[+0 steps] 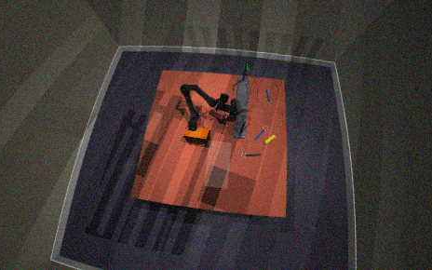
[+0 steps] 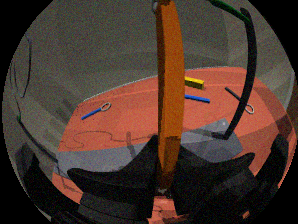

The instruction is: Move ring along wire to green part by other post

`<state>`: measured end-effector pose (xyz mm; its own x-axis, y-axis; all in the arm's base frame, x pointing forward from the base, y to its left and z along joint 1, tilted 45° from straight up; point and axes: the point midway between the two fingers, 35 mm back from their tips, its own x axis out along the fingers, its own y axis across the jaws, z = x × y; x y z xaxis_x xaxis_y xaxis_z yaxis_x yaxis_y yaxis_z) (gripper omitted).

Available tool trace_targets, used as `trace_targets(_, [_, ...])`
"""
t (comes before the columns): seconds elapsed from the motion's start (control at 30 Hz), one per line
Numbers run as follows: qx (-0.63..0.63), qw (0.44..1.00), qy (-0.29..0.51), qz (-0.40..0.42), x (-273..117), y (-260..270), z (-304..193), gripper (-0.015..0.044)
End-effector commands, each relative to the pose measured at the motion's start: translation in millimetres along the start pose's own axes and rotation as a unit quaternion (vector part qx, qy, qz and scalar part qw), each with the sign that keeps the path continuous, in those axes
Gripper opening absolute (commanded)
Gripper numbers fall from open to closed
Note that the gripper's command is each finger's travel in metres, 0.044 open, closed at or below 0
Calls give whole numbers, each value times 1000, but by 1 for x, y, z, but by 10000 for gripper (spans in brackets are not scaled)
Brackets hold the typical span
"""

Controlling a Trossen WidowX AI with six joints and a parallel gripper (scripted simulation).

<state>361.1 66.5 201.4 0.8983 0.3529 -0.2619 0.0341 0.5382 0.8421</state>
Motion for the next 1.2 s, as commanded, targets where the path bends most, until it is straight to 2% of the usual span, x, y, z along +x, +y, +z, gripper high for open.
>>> trace_targets(0.0, [-28, 999, -6, -16, 1, -13, 1, -150])
trace_targets(0.43, [-99, 994, -15, -48, 2, -44, 6, -150])
trace_targets(1.17, [-120, 991, -18, -57, 3, -71, 12, -150])
